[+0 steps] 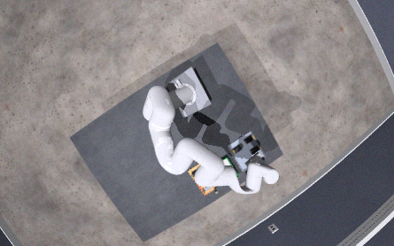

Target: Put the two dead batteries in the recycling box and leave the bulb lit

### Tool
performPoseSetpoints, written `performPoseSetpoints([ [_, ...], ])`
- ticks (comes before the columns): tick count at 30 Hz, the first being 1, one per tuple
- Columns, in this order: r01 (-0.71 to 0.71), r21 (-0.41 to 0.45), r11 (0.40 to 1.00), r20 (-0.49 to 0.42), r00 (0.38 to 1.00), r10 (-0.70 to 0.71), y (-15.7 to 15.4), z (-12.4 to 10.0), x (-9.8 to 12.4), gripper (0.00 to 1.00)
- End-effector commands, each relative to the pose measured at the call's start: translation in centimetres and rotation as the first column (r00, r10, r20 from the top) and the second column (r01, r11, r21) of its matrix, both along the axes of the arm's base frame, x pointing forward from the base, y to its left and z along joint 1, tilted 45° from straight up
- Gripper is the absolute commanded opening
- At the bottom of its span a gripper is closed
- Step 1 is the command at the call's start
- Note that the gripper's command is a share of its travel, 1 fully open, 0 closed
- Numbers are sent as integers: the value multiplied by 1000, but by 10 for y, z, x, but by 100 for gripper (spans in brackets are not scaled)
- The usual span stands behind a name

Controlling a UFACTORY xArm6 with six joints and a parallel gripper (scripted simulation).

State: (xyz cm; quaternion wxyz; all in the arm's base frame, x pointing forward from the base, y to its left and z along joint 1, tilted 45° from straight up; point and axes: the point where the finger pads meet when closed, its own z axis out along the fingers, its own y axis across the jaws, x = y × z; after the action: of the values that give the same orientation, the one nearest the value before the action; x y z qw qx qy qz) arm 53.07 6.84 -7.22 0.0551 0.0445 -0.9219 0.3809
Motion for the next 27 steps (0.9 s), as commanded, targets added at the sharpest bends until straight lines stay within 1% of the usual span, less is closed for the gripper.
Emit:
performPoseSetpoints([
  [1, -126, 26, 992, -133, 983, 129, 2, 2, 2, 28],
  [6, -232, 57, 971, -238, 941, 239, 2, 2, 2, 28],
  [12, -352, 112, 929, -359, 858, 368, 2, 2, 2, 28],
  [14, -352, 112, 929, -359, 858, 368, 2, 2, 2, 28],
  [20, -467, 188, 864, -473, 728, 496, 2, 2, 2, 28],
  [27, -559, 281, 780, -565, 561, 605, 2, 2, 2, 28],
])
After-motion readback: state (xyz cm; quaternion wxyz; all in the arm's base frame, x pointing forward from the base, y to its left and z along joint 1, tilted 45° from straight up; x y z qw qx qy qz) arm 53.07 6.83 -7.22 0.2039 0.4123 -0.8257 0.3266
